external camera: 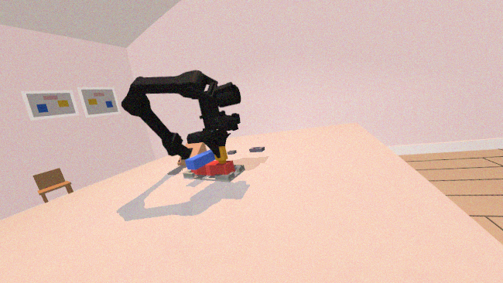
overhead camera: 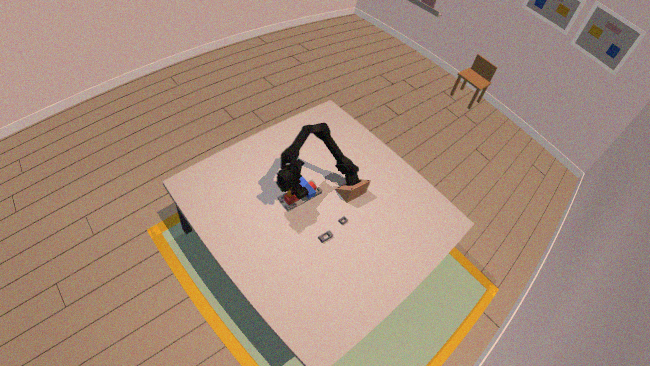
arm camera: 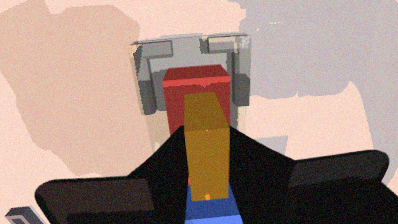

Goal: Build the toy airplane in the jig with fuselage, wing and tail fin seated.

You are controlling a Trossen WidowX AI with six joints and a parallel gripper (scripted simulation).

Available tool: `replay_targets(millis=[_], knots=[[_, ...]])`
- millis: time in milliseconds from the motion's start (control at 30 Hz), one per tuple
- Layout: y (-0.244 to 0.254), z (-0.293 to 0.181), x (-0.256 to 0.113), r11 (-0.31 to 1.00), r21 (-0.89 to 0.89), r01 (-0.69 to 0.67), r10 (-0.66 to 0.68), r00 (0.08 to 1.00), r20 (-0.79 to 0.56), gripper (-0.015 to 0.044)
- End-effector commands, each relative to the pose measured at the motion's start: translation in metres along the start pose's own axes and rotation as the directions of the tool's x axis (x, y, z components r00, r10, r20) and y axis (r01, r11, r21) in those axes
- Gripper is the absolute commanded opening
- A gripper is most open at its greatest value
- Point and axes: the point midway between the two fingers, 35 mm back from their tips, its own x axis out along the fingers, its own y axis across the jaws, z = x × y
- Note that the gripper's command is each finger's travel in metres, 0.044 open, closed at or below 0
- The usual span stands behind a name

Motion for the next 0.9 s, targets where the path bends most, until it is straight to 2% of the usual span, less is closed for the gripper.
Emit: replay_targets(millis=[0,333,500,533,667,867], knots=[[-0.0004,-0.0016,0.0042,1.0,-0.004,0.005,-0.005,1.0,-0.001,0.0065],[-0.0005,-0.0014,0.0041,1.0,-0.004,0.005,-0.005,1.0,-0.001,0.0065],[-0.0002,-0.0009,0.0034,1.0,-0.001,0.001,-0.001,1.0,-0.001,0.0031],[-0.0002,-0.0009,0.0034,1.0,-0.001,0.001,-0.001,1.0,-0.001,0.0005],[-0.0002,-0.0009,0.0034,1.0,-0.001,0.001,-0.001,1.0,-0.001,0.0],[-0.0002,-0.0009,0.0034,1.0,-0.001,0.001,-0.001,1.0,-0.001,0.0157]])
